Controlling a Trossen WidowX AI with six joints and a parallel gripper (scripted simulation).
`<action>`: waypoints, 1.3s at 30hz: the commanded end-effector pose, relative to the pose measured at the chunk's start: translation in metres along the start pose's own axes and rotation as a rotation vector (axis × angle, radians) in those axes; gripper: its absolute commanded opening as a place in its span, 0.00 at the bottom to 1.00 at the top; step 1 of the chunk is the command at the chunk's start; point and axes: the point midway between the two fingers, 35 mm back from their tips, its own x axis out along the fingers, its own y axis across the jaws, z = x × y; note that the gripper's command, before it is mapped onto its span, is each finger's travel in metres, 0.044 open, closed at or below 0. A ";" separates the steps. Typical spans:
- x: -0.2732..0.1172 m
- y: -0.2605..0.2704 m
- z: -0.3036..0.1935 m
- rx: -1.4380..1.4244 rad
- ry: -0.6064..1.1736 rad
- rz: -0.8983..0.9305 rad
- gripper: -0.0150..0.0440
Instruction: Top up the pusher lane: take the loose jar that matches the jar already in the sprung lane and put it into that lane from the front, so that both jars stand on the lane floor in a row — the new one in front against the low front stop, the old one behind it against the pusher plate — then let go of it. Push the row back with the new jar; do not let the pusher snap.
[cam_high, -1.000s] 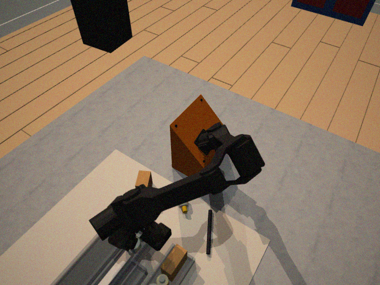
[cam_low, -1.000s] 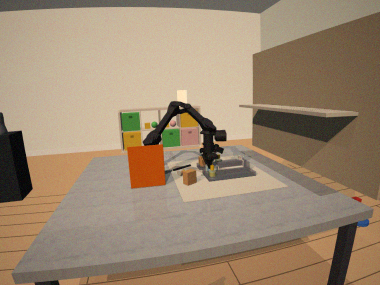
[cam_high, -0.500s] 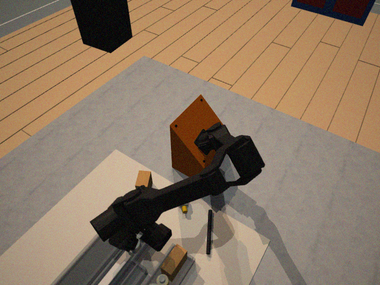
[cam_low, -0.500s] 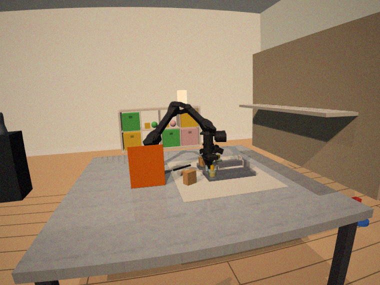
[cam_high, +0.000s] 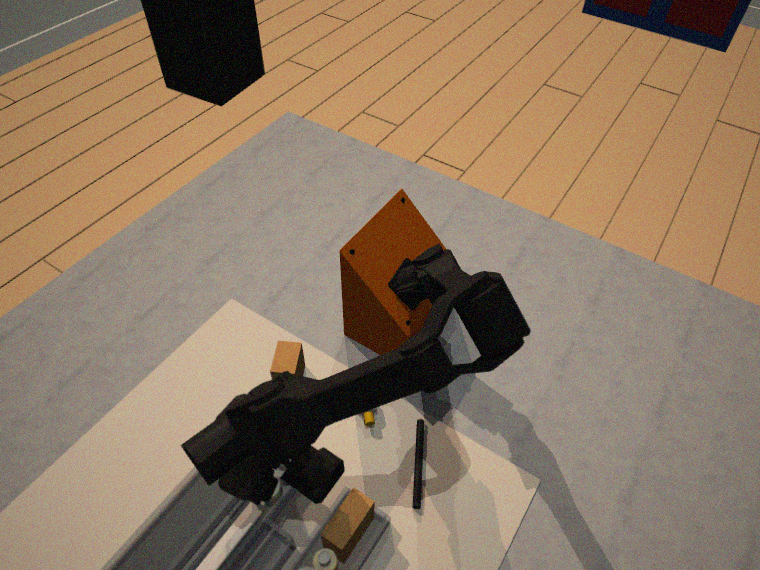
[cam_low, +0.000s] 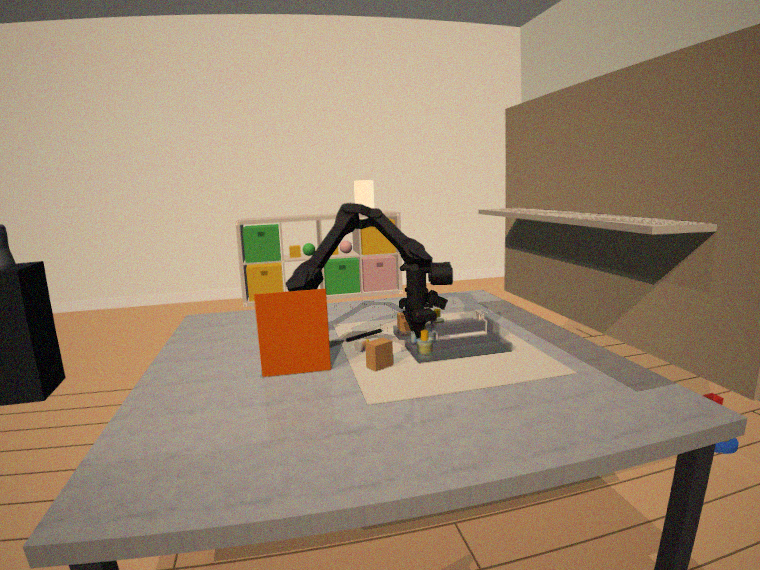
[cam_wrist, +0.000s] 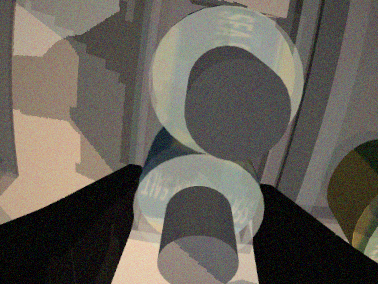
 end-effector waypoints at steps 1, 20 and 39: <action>0.000 0.002 0.002 -0.005 -0.010 0.009 0.25; 0.000 0.002 -0.001 -0.005 -0.009 0.009 0.25; 0.000 0.002 -0.005 -0.005 -0.009 0.009 0.25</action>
